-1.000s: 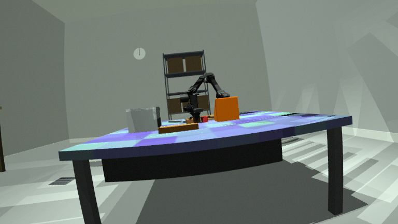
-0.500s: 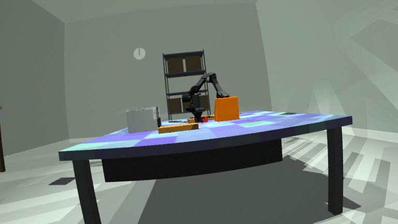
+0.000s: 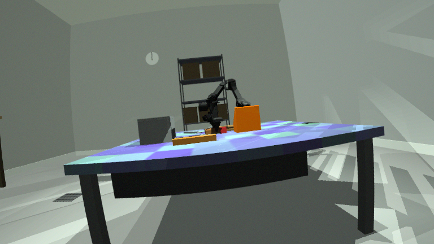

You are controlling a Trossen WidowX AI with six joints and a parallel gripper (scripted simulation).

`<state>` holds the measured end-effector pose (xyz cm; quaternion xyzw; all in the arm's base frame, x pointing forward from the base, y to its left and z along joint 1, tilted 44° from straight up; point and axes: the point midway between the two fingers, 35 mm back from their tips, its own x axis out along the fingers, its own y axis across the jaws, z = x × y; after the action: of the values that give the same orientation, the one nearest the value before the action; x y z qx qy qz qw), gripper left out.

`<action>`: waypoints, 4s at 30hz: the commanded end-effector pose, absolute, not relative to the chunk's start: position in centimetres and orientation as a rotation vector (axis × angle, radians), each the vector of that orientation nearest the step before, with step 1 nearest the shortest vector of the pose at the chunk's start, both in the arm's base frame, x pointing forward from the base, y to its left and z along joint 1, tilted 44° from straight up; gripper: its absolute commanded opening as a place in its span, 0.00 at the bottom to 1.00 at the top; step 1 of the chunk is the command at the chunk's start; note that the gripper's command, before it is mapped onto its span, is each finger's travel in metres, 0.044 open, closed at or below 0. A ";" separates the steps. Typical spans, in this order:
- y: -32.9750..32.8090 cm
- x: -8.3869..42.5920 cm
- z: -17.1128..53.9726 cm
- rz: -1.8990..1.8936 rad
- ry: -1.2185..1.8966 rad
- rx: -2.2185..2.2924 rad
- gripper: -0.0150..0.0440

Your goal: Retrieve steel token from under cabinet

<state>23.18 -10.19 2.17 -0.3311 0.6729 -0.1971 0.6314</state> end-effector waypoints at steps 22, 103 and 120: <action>-10.2 23.0 2.4 -0.594 1.473 -0.611 0.25; -9.4 23.4 1.8 -0.962 1.227 -0.169 0.25; -8.3 24.0 0.8 -0.972 1.218 -0.154 0.25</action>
<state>23.74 -8.71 0.92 -0.0689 0.5480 -0.4422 0.7067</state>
